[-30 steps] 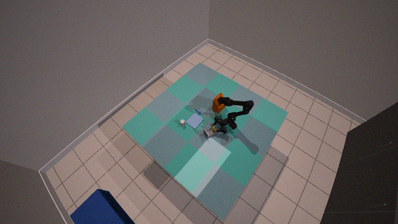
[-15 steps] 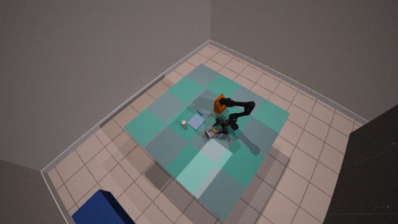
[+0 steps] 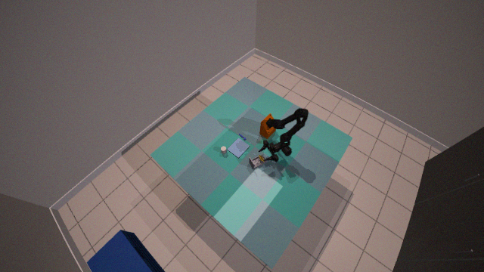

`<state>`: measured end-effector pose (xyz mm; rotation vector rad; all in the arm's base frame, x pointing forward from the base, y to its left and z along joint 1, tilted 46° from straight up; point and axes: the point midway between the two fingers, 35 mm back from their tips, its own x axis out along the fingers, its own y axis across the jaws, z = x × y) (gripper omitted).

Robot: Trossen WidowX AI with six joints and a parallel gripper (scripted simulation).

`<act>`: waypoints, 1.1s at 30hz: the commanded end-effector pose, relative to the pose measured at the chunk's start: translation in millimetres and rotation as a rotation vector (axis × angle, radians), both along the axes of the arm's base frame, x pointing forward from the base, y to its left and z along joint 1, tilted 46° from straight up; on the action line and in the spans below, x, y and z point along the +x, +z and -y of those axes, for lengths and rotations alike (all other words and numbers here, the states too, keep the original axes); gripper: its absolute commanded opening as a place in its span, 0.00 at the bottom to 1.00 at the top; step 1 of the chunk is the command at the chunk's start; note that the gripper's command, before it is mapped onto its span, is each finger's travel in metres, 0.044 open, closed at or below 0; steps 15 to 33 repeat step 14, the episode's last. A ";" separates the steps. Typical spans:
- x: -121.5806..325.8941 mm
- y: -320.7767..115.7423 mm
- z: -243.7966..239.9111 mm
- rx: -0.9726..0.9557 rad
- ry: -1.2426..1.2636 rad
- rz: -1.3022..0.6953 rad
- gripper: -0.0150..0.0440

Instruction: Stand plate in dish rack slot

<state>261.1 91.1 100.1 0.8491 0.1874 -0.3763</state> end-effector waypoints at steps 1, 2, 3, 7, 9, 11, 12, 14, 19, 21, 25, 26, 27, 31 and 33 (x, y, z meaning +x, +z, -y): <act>-2.2 21.8 23.2 -0.008 0.003 0.004 0.93; -3.0 27.1 28.7 -0.011 0.003 0.006 0.93; -4.0 32.3 34.3 -0.014 0.004 0.010 0.93; -6.2 39.6 42.5 -0.020 0.004 0.015 0.93; -3.8 40.6 41.8 -0.020 0.004 0.016 0.93; -2.5 39.5 42.8 -0.037 0.006 0.000 0.93; -1.0 38.0 44.2 -0.057 0.009 -0.020 0.93; 2.5 34.4 47.8 -0.105 0.017 -0.069 0.93; 2.5 34.4 47.8 -0.105 0.017 -0.069 0.93; 2.5 34.4 47.8 -0.105 0.017 -0.069 0.93; 2.5 34.4 47.8 -0.105 0.017 -0.069 0.93; 2.5 34.4 47.8 -0.105 0.017 -0.069 0.93; 2.5 34.4 47.8 -0.105 0.017 -0.069 0.93; 2.5 34.4 47.8 -0.105 0.017 -0.069 0.93; 2.5 34.4 47.8 -0.105 0.017 -0.069 0.93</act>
